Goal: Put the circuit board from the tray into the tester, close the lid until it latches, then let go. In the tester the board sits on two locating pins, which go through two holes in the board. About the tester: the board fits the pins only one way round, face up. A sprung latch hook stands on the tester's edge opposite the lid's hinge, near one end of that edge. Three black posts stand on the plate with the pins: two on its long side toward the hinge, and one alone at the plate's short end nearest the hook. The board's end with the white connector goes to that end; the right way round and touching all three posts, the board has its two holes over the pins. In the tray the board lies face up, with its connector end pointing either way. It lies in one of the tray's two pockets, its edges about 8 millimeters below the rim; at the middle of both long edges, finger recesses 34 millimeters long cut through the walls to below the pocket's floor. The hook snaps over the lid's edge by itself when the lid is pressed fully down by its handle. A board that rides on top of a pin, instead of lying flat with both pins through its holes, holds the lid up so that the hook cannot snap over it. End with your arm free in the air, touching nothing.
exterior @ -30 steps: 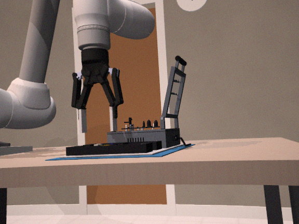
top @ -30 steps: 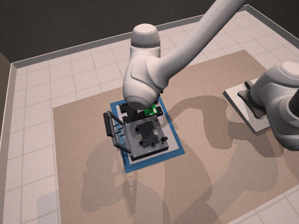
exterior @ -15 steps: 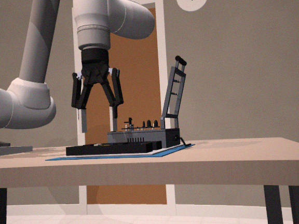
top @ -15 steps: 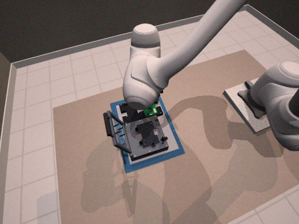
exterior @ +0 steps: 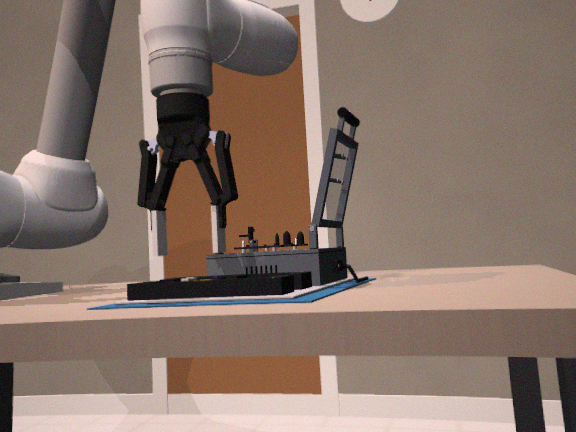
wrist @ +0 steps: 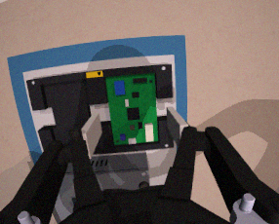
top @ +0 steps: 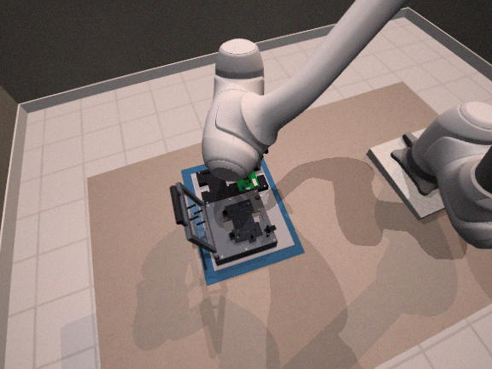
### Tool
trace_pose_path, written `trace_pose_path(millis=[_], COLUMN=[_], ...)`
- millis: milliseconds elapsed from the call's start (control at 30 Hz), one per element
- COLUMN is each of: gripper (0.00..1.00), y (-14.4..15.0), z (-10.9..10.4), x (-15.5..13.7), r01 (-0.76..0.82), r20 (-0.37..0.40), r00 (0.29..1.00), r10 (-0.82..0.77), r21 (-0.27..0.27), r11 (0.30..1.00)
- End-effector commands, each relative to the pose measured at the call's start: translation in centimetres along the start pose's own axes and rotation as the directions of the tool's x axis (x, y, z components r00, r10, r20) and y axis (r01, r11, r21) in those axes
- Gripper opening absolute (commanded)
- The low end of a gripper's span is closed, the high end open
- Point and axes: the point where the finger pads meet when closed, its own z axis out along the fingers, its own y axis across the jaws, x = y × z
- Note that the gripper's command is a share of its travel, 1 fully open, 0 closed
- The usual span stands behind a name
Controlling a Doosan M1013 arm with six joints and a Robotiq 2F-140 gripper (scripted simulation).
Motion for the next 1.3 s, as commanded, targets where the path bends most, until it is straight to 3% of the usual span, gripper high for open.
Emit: trace_pose_path(millis=[0,1267], gripper=[0.58,0.58], y=[0.0,0.0], z=[-0.03,-0.49], x=[0.0,0.0], r01=[0.0,0.0], r20=[0.0,0.0], r00=[1.0,1.0], r10=[0.0,0.0], r21=[0.0,0.0], r11=[1.0,1.0])
